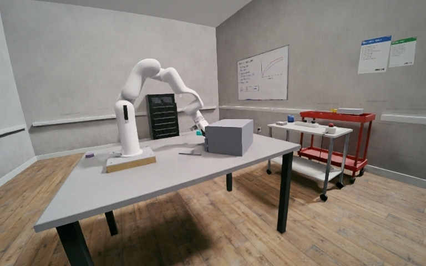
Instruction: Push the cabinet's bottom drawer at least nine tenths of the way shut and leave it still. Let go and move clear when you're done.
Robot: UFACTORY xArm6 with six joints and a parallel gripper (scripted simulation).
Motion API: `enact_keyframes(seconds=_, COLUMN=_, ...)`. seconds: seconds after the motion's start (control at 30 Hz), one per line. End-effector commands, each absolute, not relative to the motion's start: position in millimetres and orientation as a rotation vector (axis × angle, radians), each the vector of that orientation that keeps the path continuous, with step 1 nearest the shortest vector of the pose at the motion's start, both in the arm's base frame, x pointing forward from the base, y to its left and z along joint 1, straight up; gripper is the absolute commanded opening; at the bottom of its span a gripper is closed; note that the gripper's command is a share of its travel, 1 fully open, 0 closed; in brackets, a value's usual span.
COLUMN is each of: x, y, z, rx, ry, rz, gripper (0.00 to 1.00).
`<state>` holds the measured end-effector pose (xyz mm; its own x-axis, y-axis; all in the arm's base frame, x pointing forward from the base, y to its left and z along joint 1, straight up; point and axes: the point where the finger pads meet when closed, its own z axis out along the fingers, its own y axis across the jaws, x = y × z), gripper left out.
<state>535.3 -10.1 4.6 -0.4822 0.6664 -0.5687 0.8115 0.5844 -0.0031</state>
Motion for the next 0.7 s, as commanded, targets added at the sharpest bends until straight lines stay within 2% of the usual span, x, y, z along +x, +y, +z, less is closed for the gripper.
enact_keyframes(seconds=0.0, x=536.7, y=-10.9, z=6.2, rx=1.176, ry=2.293, rz=-0.37, gripper=0.0)
enact_keyframes(seconds=0.27, x=536.7, y=-10.9, z=6.2, rx=1.176, ry=2.293, rz=-0.37, gripper=0.0)
enact_keyframes(seconds=0.3, x=536.7, y=-10.9, z=6.2, rx=1.176, ry=2.293, rz=-0.37, gripper=0.6)
enact_keyframes(seconds=0.67, x=536.7, y=-10.9, z=6.2, rx=1.176, ry=2.293, rz=-0.37, gripper=0.6)
